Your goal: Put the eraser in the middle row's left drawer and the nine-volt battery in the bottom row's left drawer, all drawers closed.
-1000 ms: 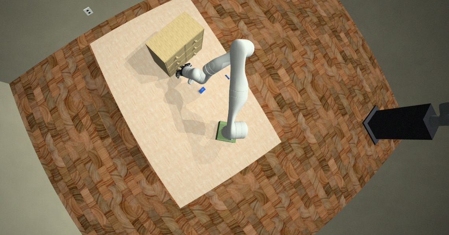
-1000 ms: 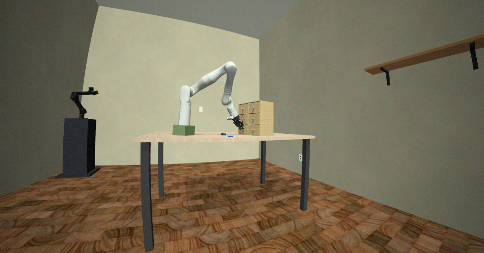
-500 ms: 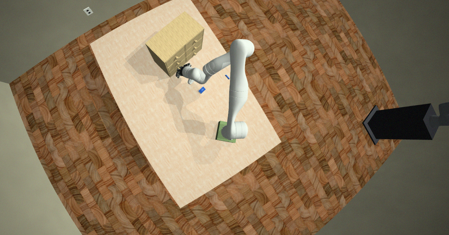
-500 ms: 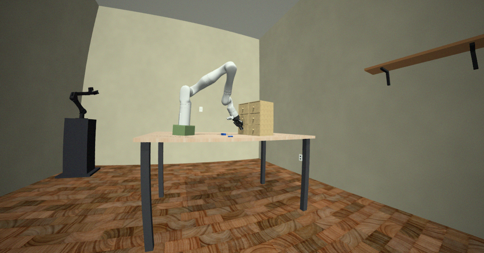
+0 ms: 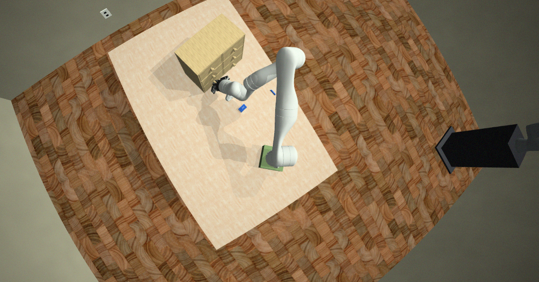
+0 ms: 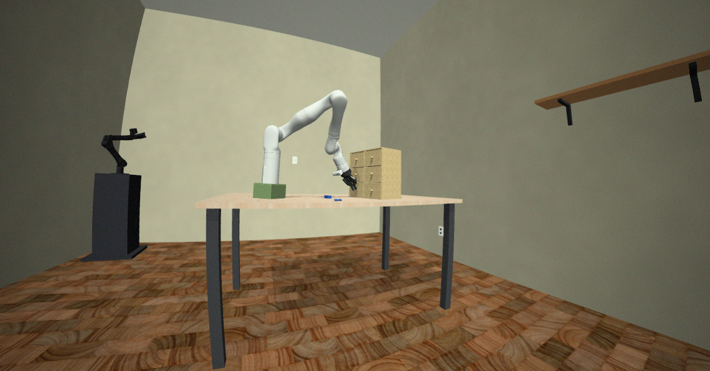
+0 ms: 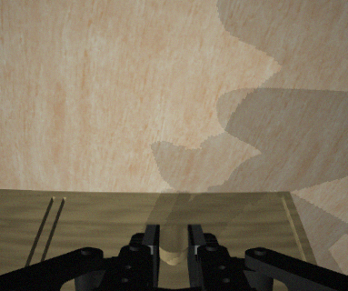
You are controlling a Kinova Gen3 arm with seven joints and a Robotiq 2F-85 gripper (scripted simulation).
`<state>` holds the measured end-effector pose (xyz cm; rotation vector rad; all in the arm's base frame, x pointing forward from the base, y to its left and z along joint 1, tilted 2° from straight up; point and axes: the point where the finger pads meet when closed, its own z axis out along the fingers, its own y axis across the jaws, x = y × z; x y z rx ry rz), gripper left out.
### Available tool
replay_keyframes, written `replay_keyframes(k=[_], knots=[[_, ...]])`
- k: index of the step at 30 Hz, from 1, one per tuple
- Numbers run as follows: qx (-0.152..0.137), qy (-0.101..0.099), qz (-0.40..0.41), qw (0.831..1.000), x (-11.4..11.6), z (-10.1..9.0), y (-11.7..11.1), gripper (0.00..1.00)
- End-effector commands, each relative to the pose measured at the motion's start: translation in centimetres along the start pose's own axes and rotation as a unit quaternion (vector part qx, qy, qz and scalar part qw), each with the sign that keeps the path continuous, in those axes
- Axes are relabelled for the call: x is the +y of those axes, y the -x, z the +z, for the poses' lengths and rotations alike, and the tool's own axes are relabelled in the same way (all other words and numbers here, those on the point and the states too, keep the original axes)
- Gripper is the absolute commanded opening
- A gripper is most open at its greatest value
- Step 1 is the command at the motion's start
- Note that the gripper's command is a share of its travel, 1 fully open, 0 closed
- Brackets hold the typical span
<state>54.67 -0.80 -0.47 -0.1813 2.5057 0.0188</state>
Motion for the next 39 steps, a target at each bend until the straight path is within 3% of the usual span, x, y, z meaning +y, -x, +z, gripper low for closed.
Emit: replay_keyframes(k=[1,39], knots=[[-0.001,0.000,0.000,1.000,0.0,-0.1,0.0,0.13],[-0.001,0.000,0.000,1.000,0.0,-1.9,-2.6,0.13]])
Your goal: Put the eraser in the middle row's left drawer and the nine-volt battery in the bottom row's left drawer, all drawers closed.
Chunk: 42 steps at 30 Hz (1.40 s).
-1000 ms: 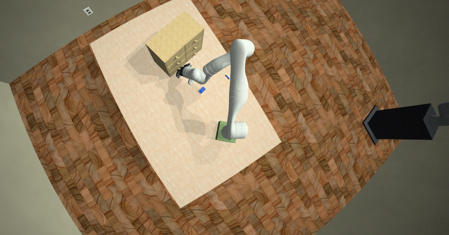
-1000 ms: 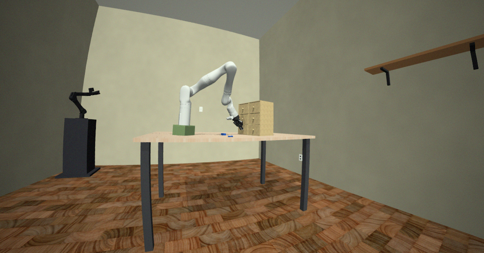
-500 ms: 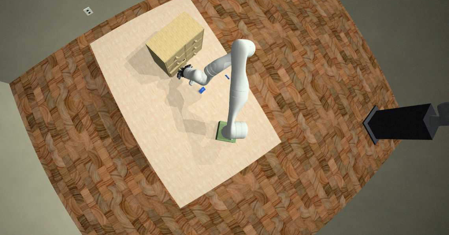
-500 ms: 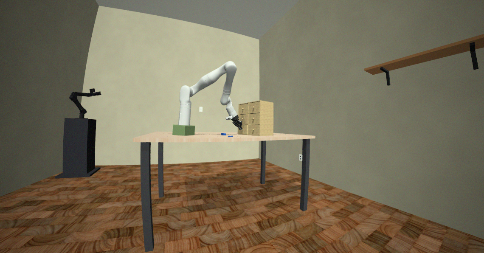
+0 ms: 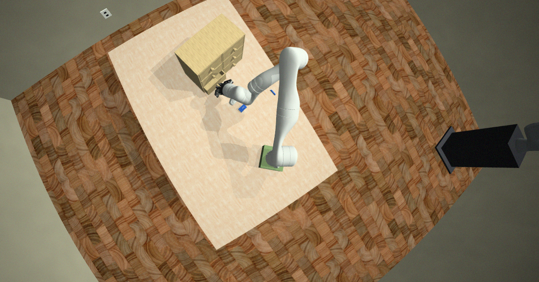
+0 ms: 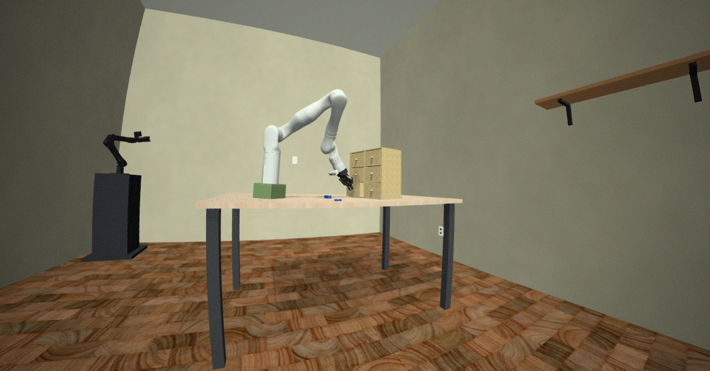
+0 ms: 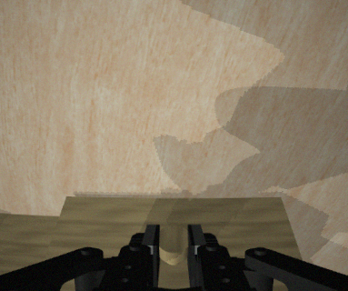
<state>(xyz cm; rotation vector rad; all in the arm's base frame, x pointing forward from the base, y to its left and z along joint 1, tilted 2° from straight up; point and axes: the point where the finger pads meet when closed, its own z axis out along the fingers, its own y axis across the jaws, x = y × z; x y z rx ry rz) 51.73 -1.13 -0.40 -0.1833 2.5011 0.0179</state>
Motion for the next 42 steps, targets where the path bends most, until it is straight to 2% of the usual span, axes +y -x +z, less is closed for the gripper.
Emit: replay_keyframes(k=[1,16,42], knots=[[0.002,0.000,0.001,1.000,-0.1,-0.1,-0.3,0.13],[0.002,0.000,0.001,1.000,-0.1,-1.3,-2.0,0.13],[0.002,0.000,0.001,1.000,-0.1,-2.2,-3.2,0.13]])
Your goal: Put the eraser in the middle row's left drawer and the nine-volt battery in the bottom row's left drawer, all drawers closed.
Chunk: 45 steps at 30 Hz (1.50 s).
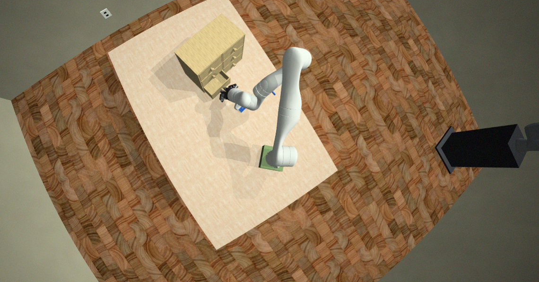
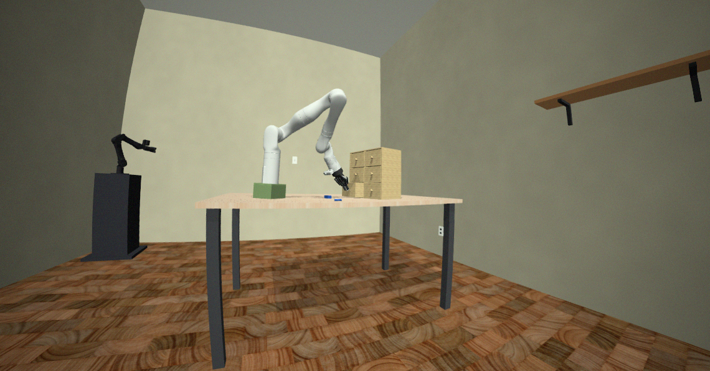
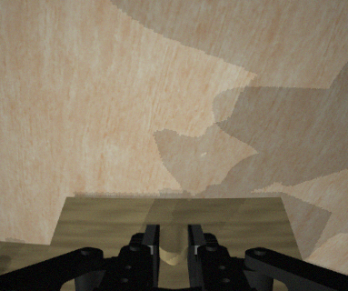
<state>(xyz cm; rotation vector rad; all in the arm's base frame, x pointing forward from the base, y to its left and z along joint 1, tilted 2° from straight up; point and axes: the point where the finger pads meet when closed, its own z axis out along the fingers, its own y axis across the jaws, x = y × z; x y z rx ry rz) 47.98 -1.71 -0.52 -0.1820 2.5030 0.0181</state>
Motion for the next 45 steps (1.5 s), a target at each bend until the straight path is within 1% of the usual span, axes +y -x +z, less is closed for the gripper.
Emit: replay_keyframes(k=[1,20,21,22,23,24,25,28,29,30,31,38,45], knots=[[0.001,0.000,0.000,1.000,0.0,-0.1,-0.1,0.13],[0.001,0.000,0.000,1.000,0.0,-0.1,-0.2,0.13],[0.001,0.000,0.000,1.000,0.0,-0.1,-0.2,0.17],[0.001,0.000,0.000,1.000,0.0,-0.1,-0.2,0.17],[0.001,0.000,0.000,1.000,0.0,-0.1,-0.2,0.21],[0.001,0.000,0.000,1.000,0.0,-0.1,-0.2,0.21],[0.001,0.000,0.000,1.000,0.0,-0.1,-0.2,0.25],[0.001,0.000,0.000,1.000,0.0,-0.1,-0.2,0.25],[0.001,0.000,0.000,1.000,0.0,-0.1,-0.2,0.29],[0.001,0.000,0.000,1.000,0.0,-0.1,-0.2,0.29],[0.001,0.000,0.000,1.000,0.0,-0.1,-0.2,0.33],[0.001,0.000,0.000,1.000,0.0,-0.1,-0.2,0.33],[0.001,0.000,0.000,1.000,0.0,-0.9,-1.3,0.33]])
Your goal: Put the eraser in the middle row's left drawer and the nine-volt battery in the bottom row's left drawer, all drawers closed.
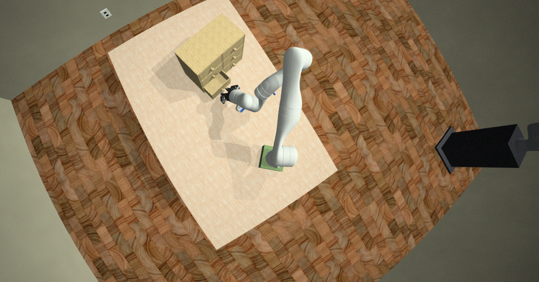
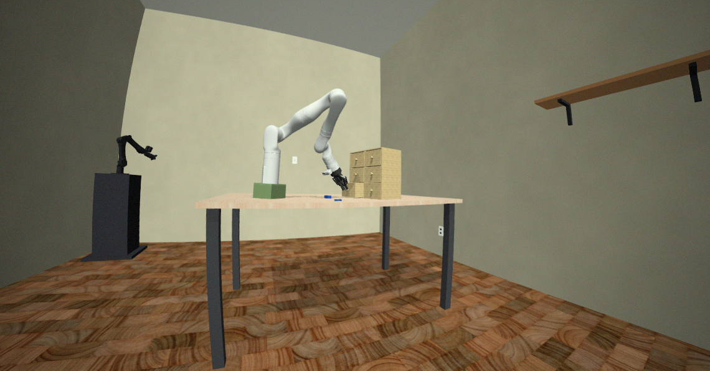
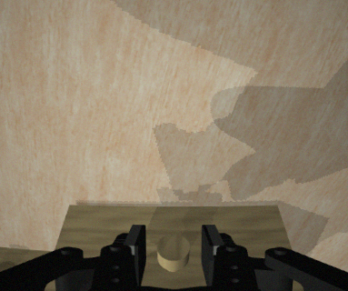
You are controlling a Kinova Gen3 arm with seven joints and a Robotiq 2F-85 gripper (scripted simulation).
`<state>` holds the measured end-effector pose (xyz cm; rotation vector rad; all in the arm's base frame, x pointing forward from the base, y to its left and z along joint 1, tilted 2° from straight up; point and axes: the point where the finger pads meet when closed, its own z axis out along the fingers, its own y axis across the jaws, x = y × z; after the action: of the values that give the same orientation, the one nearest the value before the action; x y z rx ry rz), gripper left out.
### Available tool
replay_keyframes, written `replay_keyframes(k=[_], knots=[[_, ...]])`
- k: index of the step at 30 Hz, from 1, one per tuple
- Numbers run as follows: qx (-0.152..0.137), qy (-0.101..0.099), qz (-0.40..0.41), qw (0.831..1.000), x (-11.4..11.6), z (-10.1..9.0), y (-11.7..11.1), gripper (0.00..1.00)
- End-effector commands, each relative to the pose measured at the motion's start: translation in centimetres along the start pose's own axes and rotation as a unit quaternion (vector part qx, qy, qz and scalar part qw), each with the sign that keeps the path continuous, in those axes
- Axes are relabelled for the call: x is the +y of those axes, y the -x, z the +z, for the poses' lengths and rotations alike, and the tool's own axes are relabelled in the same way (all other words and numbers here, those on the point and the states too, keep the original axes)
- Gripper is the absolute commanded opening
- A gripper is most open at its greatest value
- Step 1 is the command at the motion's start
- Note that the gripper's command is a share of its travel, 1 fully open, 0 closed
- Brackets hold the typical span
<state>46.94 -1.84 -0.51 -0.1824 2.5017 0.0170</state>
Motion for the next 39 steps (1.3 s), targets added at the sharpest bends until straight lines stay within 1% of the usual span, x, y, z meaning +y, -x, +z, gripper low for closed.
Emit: replay_keyframes(k=[1,7,11,19,24,31,33,39], knots=[[0.001,0.000,0.001,1.000,0.0,-0.5,-0.8,0.33],[0.001,0.000,0.001,1.000,0.0,-2.0,-3.0,0.33],[0.001,0.000,0.001,1.000,0.0,-2.3,-3.4,0.33],[0.001,0.000,0.001,1.000,0.0,-2.5,-3.4,0.33],[0.001,0.000,0.001,1.000,0.0,-3.1,-3.2,0.33],[0.001,0.000,0.001,1.000,0.0,-5.2,-2.7,0.33],[0.001,0.000,0.001,1.000,0.0,-5.2,-2.7,0.33],[0.001,0.000,0.000,1.000,0.0,-7.7,-2.0,0.33]])
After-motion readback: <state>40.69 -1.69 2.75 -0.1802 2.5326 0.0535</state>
